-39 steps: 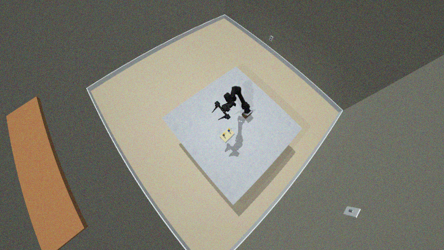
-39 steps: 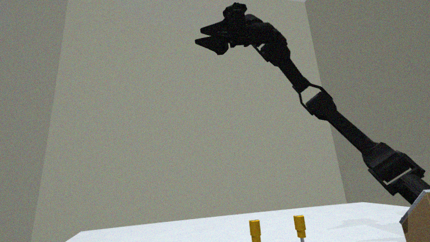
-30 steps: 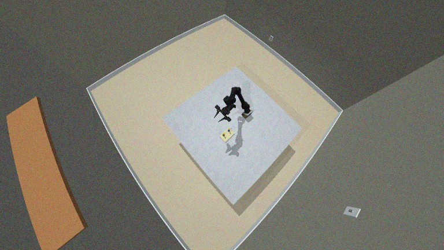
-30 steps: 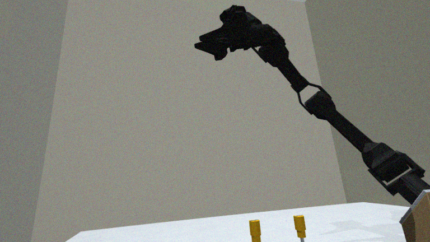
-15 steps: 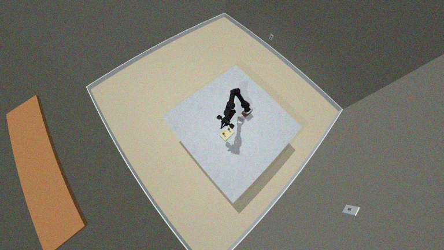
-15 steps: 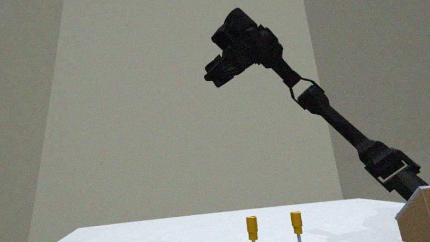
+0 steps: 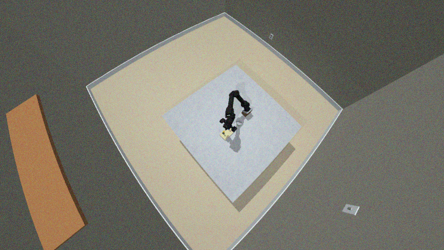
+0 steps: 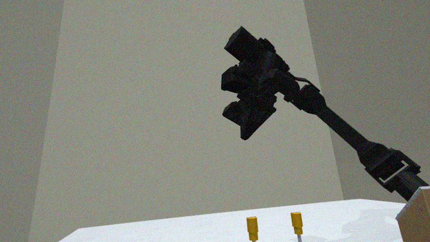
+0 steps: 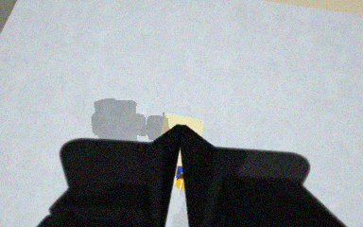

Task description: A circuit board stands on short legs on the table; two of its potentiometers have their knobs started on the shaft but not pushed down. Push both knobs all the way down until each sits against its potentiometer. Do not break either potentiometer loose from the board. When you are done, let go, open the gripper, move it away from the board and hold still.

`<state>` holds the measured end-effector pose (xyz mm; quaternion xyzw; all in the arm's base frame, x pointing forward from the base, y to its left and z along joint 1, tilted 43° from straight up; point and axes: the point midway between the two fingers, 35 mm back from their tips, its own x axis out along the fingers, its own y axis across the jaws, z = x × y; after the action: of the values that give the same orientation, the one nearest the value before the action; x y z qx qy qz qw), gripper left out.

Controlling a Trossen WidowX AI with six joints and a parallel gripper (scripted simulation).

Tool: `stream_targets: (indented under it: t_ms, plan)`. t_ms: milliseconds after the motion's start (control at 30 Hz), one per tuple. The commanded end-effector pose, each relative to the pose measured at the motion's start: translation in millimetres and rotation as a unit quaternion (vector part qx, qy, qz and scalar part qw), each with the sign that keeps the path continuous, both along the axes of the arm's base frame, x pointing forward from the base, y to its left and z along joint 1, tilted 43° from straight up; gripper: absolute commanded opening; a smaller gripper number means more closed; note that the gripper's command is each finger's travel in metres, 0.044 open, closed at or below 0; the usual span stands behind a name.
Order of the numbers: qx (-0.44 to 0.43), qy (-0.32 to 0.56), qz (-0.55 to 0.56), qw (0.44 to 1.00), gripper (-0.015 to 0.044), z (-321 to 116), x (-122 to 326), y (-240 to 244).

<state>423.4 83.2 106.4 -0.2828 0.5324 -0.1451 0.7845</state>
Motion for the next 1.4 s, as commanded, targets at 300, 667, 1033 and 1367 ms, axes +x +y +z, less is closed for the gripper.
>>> stream_targets:
  t_ms: [300, 667, 1033, 1367]
  plan:
    - [-0.032, 0.111, -0.187, 0.976, 0.0000, -49.2, -70.3, -46.6]
    - [-0.046, 0.128, -0.223, 0.965, 0.0000, -63.4, -85.2, -63.8]
    - [-0.046, 0.128, -0.223, 0.965, 0.0000, -71.9, -86.1, -71.7]
    - [-0.047, 0.128, -0.223, 0.965, 0.0000, -83.2, -87.6, -82.2]
